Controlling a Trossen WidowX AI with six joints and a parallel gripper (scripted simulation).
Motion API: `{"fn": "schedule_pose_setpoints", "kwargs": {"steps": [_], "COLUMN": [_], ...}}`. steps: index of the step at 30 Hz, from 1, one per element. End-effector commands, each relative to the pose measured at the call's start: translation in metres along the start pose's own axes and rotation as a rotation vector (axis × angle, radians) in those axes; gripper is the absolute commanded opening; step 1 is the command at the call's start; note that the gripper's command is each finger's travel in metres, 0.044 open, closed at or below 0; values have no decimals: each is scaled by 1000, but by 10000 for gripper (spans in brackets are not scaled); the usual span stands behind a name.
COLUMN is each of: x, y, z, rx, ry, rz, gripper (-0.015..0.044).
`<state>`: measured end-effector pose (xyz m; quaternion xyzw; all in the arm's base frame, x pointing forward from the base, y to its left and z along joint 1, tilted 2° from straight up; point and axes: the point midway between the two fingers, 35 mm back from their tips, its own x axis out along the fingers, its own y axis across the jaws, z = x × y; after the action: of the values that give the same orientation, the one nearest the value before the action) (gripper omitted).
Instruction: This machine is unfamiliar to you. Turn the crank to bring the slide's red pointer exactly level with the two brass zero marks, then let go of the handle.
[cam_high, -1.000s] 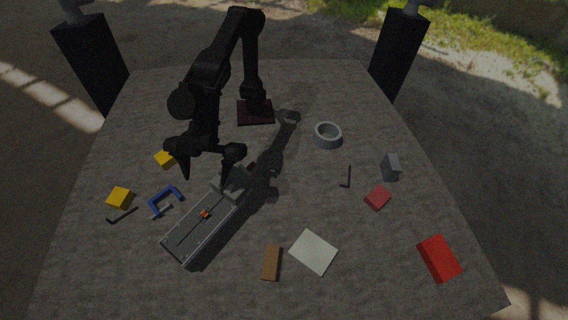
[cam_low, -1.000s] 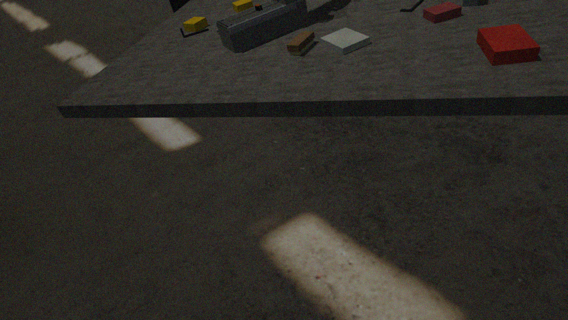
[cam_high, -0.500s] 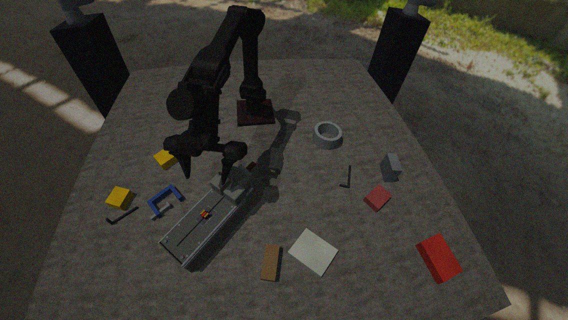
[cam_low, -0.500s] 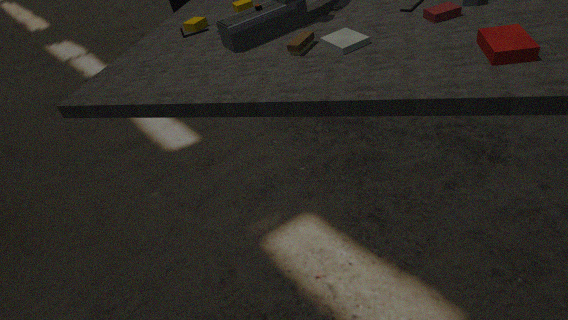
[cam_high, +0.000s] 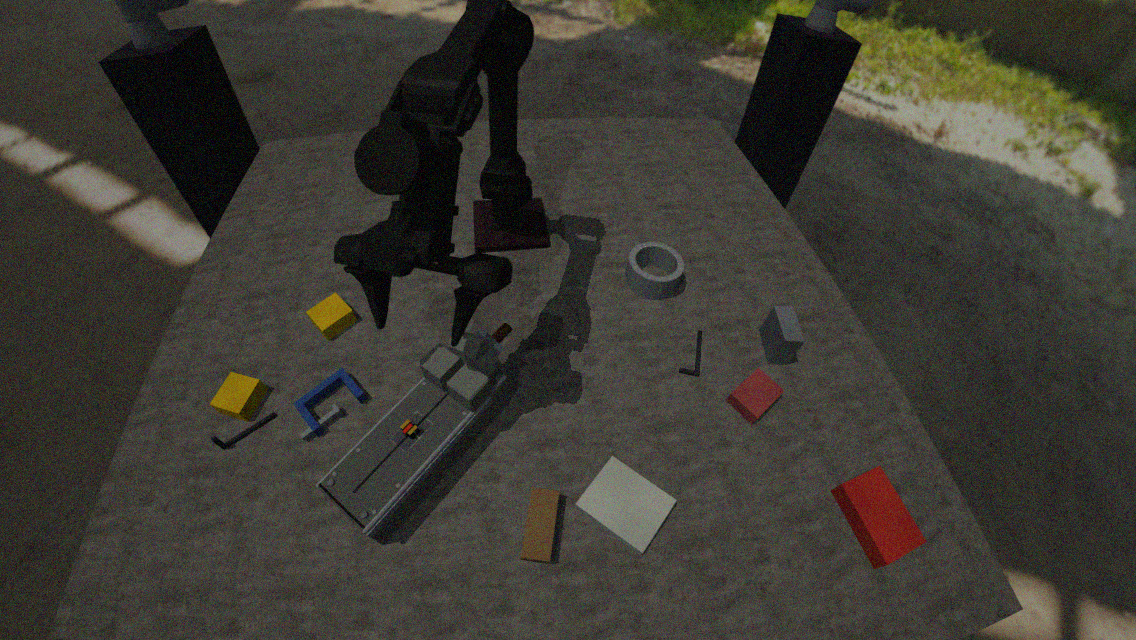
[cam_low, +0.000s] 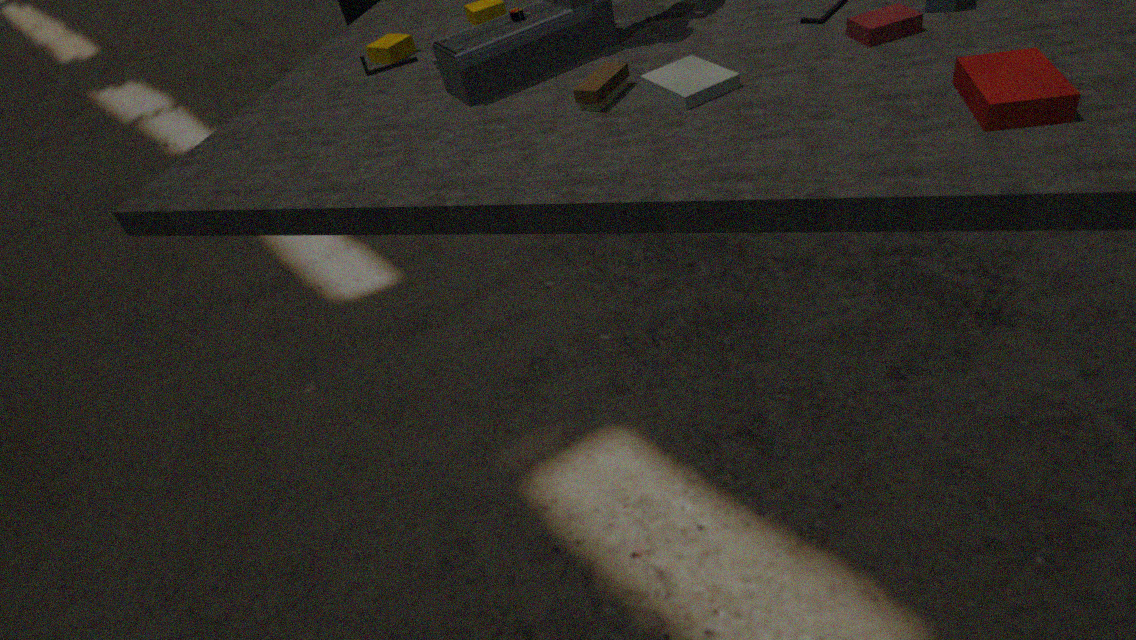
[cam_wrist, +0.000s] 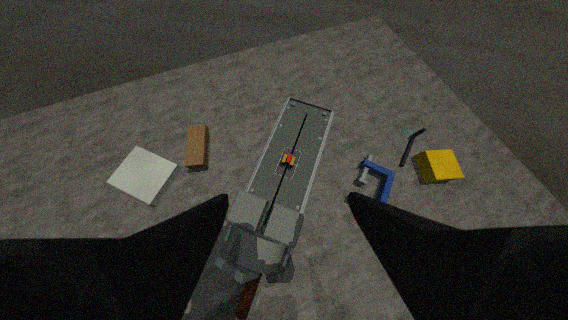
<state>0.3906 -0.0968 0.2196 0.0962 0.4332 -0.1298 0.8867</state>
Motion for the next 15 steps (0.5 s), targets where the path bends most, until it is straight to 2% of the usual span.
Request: {"fn": "schedule_pose_setpoints", "kwargs": {"steps": [1,15], "x": [-11,-44], "y": [15,48], "z": [-16,-66], "rx": [52,237], "ry": [-1,-109], "rz": [-54,-224], "gripper": [440,440]}}
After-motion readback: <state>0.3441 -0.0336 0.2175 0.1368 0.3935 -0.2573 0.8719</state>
